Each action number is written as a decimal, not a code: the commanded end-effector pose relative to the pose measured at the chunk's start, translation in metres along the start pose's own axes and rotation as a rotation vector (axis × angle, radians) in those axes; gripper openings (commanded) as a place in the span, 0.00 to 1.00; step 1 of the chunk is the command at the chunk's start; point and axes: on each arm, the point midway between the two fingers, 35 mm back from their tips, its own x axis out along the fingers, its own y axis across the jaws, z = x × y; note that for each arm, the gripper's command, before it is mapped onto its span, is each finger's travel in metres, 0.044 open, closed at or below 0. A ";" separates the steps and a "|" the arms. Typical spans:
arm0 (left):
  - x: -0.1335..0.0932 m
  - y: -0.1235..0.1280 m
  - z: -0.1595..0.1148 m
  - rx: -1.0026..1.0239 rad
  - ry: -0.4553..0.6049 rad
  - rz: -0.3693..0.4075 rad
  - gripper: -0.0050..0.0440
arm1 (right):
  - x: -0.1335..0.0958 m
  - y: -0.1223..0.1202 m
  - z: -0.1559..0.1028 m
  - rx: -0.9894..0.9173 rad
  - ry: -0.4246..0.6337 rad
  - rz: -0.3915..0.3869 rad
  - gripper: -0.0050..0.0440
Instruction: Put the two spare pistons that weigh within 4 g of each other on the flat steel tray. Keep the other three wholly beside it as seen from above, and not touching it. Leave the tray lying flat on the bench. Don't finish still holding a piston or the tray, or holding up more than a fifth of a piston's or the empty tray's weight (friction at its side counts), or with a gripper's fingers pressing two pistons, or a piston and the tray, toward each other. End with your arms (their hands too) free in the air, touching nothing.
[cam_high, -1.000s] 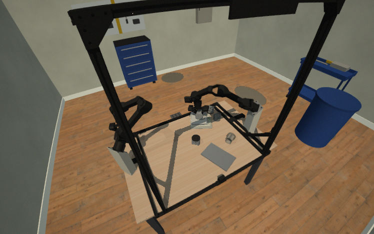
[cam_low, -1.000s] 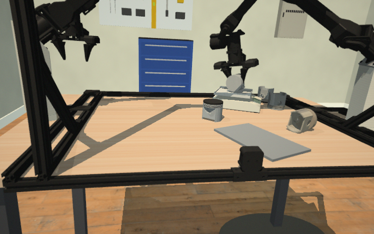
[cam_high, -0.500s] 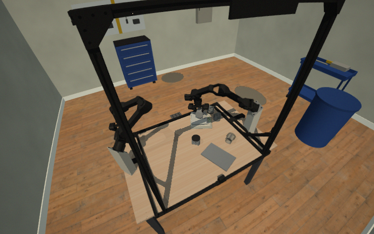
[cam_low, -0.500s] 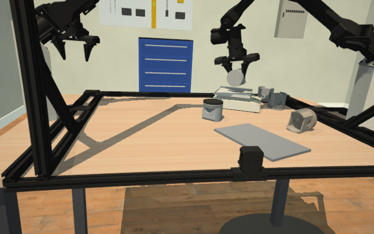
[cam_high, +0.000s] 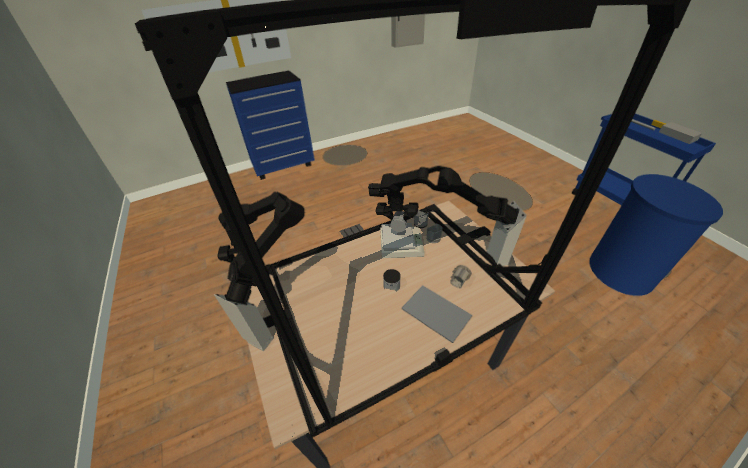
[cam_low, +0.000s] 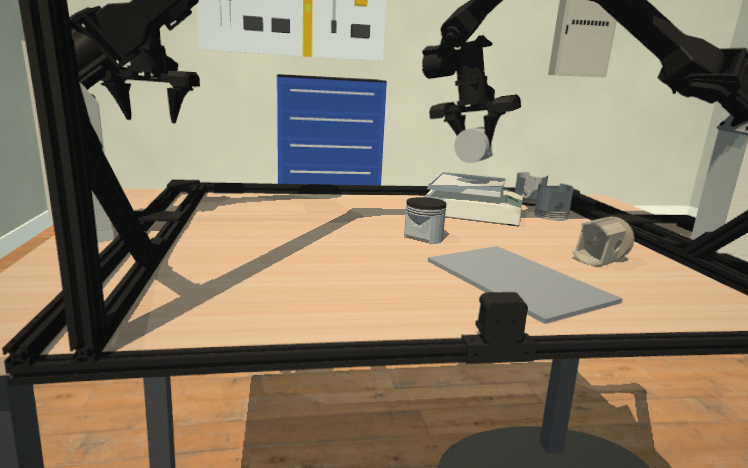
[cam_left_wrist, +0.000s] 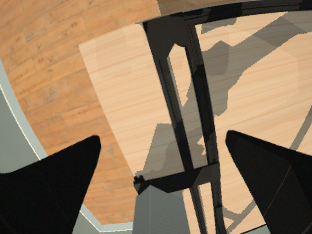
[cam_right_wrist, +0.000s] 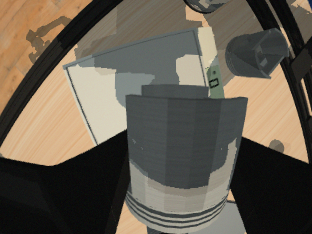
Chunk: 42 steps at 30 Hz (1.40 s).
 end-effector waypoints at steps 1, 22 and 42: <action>0.000 0.000 0.000 0.001 -0.001 -0.003 1.00 | -0.016 0.003 -0.002 -0.014 -0.001 0.029 0.43; 0.000 0.000 0.000 0.001 -0.001 -0.003 1.00 | -0.029 0.003 -0.005 -0.034 0.002 0.049 0.43; 0.000 0.000 0.000 0.001 -0.001 -0.003 1.00 | -0.017 -0.075 -0.004 -0.461 -0.014 0.101 0.43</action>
